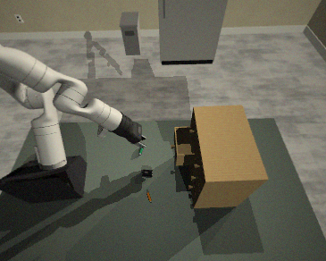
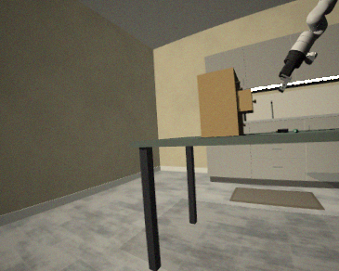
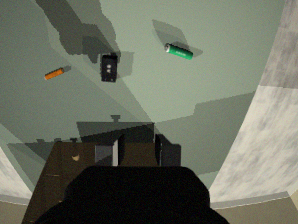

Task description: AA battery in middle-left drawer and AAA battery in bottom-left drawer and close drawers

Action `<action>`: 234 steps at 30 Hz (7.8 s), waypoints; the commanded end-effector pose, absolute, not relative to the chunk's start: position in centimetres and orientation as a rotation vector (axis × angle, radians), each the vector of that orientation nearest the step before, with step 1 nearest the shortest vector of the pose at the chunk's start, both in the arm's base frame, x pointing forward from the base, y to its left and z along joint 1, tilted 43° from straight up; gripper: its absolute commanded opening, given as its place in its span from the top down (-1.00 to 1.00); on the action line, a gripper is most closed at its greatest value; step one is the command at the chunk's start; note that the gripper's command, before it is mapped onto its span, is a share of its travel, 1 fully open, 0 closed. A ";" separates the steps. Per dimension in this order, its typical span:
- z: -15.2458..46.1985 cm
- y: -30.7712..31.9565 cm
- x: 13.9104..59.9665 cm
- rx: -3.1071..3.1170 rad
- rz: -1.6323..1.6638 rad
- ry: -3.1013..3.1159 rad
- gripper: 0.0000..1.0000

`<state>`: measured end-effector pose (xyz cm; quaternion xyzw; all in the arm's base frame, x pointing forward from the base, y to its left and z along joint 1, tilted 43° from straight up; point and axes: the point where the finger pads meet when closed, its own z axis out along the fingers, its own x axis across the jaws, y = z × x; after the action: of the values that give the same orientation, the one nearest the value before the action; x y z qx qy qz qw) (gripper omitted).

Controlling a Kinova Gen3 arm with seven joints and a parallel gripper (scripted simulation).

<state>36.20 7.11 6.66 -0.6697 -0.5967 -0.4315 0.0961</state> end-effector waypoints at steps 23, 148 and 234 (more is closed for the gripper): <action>8.3 5.1 35.6 -1.910 -1.093 -1.824 -0.34; 12.5 1.5 32.6 -1.656 -0.566 -1.832 -0.34; 2.7 20.0 31.4 -2.409 0.271 0.172 -0.21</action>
<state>31.30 20.03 2.72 -0.9291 0.0660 0.1051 0.3484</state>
